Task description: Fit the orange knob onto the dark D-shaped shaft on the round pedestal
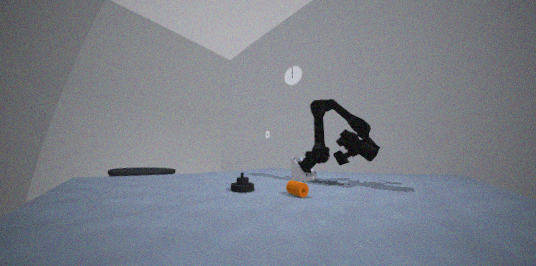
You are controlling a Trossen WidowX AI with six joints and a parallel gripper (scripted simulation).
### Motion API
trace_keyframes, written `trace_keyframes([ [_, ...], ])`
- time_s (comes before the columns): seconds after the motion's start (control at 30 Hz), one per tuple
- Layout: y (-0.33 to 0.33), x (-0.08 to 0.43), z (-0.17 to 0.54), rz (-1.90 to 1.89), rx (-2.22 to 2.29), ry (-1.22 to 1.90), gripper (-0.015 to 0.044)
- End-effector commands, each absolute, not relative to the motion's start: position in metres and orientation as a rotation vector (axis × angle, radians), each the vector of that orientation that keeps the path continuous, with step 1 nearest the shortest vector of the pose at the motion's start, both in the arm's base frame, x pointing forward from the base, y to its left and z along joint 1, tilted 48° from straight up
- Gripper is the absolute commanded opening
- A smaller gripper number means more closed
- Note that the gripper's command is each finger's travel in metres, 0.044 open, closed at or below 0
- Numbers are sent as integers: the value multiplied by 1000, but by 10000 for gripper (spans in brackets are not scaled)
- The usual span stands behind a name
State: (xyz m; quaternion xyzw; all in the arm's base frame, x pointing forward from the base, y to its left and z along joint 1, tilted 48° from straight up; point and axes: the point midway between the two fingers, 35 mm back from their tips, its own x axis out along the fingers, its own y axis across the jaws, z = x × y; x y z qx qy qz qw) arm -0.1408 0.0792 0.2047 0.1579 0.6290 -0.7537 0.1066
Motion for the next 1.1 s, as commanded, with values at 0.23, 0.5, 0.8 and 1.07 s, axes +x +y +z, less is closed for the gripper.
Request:
trace_keyframes([
  [0.23, 145, -82, 210, -2197, 1061, 1762, 440],
  [0.5, 180, 35, 217, -2141, 1709, 1388, 440],
  [0.8, 129, 179, 226, -2077, 2187, 703, 440],
  [1.07, 21, 263, 236, -2049, 2307, 61, 440],
])
